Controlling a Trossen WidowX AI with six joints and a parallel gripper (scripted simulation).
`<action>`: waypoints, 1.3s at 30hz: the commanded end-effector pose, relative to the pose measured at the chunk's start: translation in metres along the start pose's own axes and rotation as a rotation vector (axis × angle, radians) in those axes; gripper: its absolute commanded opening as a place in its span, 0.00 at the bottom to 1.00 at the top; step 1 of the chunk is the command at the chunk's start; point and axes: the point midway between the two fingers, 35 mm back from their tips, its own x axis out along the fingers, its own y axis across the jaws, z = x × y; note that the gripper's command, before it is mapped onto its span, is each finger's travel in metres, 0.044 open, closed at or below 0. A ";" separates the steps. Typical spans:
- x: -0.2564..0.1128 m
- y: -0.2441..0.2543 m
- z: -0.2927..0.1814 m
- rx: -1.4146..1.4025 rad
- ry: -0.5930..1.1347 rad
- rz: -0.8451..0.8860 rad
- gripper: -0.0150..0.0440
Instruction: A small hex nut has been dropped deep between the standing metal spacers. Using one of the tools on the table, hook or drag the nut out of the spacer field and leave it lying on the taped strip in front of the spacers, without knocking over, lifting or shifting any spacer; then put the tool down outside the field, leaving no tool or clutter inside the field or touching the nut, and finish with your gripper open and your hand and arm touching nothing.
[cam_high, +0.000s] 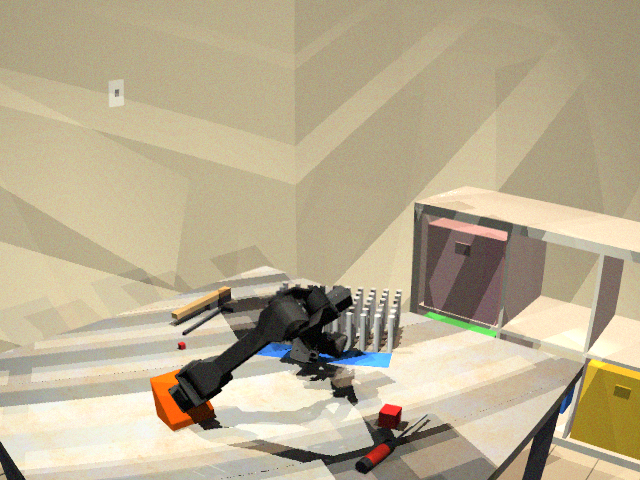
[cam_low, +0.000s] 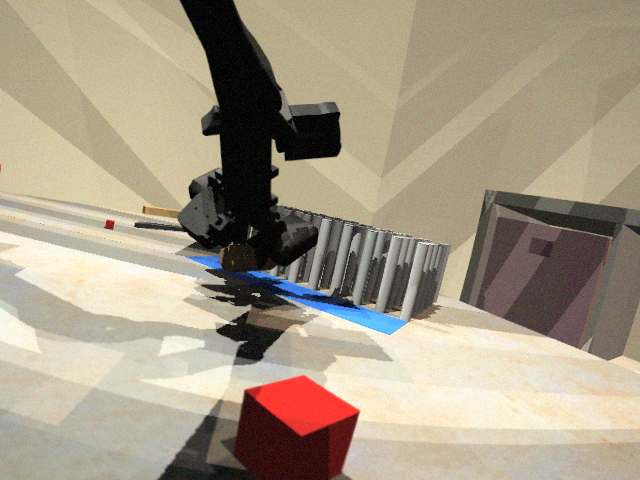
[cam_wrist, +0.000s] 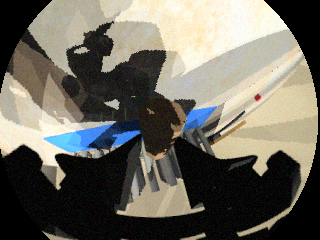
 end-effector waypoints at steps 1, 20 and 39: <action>0.003 0.002 0.001 0.003 0.004 0.001 0.25; 0.016 0.003 0.010 -0.003 0.000 -0.003 0.25; 0.013 0.003 0.016 -0.002 -0.001 -0.002 0.25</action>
